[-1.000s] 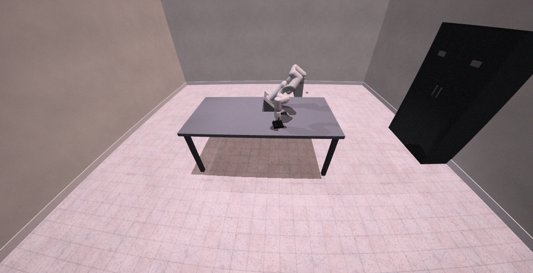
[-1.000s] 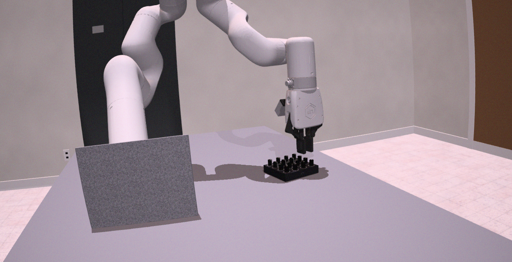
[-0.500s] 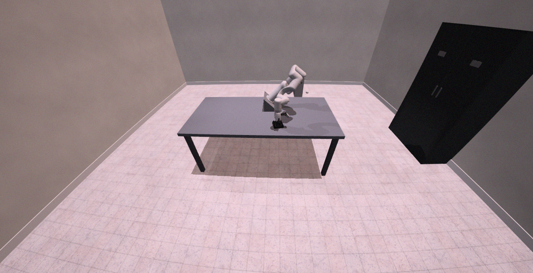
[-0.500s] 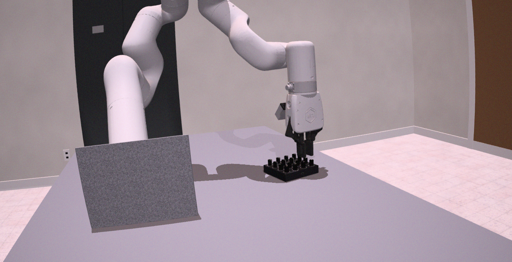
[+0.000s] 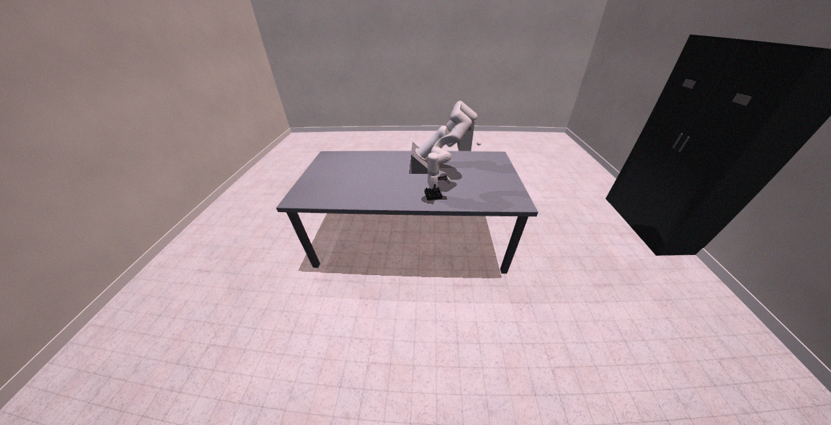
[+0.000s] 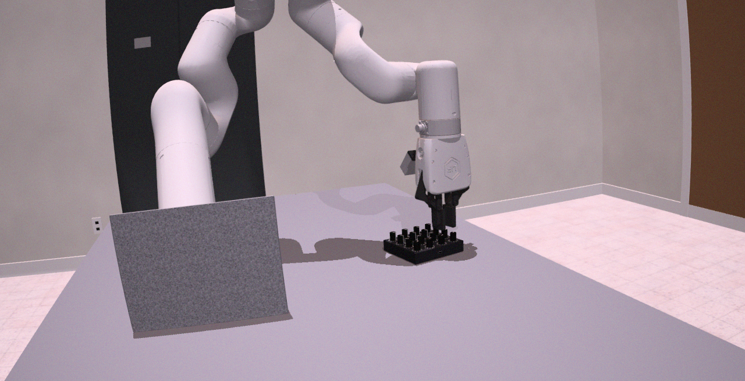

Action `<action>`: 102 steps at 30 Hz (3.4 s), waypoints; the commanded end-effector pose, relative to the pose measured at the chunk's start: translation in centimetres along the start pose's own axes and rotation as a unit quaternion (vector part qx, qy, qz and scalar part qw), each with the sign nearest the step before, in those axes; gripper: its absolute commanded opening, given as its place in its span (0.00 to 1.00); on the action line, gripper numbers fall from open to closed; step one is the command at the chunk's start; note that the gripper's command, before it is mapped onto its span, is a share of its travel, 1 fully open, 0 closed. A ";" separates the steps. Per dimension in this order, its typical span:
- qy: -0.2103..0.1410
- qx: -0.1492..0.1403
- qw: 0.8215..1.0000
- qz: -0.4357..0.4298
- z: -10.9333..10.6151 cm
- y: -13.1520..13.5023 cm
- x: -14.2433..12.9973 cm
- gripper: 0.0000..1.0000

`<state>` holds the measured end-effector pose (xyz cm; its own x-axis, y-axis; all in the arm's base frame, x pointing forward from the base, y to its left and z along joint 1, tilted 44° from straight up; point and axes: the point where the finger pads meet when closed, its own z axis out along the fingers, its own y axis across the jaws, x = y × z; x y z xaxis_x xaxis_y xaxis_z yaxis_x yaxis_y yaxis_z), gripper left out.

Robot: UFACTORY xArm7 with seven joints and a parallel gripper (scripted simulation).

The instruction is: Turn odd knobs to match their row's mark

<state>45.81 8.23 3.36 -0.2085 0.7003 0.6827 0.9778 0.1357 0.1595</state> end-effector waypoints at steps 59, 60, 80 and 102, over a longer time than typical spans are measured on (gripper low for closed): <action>-0.001 -0.002 1.000 0.000 1.0 0.1 -0.1 0.19; -0.001 -0.002 1.000 0.000 1.0 0.1 -0.1 0.19; -0.001 -0.002 1.000 0.000 1.0 0.1 -0.1 0.19; -0.001 -0.002 1.000 0.000 1.0 0.1 -0.1 0.08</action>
<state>45.84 9.07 2.51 -0.2086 0.7003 0.6827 0.9778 0.1357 0.1595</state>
